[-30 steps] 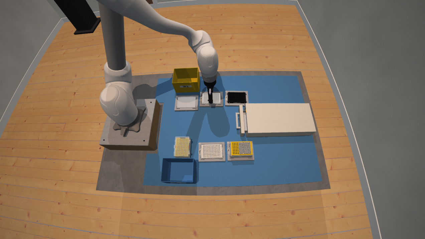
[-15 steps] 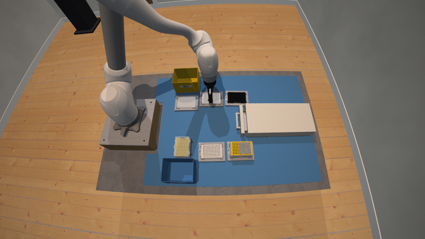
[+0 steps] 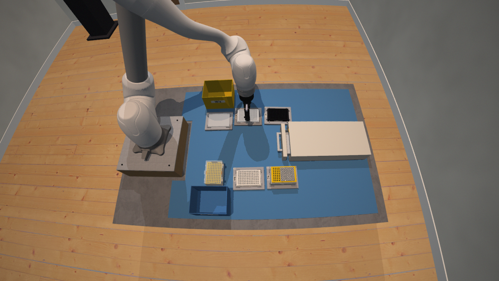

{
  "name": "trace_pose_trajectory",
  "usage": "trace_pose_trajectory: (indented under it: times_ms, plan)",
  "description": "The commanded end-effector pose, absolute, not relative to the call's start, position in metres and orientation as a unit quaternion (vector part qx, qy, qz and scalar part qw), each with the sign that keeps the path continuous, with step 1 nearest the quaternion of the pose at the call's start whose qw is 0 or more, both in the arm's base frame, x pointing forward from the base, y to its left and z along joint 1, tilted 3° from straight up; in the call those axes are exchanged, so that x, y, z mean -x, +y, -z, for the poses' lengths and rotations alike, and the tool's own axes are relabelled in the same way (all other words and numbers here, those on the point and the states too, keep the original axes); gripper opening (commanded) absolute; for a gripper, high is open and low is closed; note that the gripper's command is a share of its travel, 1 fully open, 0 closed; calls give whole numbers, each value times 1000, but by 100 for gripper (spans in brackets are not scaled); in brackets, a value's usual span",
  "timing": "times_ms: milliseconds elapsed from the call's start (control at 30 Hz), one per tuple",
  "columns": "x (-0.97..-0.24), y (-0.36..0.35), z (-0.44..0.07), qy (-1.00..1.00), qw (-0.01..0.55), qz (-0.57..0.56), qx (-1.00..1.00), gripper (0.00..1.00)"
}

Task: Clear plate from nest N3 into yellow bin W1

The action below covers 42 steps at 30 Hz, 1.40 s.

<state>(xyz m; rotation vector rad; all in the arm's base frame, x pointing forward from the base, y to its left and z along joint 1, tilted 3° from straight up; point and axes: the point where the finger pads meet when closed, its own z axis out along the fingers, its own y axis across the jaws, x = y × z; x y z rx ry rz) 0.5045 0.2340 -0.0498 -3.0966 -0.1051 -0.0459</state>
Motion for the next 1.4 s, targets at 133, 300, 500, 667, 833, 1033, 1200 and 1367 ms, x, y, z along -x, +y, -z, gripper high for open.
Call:
trace_pose_trajectory:
  times_ms: [133,300,500,667,833,1033,1200,1367]
  plan:
    - [-504,234,50,-34,22,15,999,10]
    - [-504,234,50,-34,22,15,999,10]
    - [-504,234,50,-34,22,15,999,10]
    - [-504,234,50,-34,22,15,999,10]
    - [-504,234,50,-34,22,15,999,10]
    - [-504,234,49,-34,22,15,999,10]
    - [-504,234,47,-34,22,15,999,10]
    - [-504,234,45,-34,22,15,999,10]
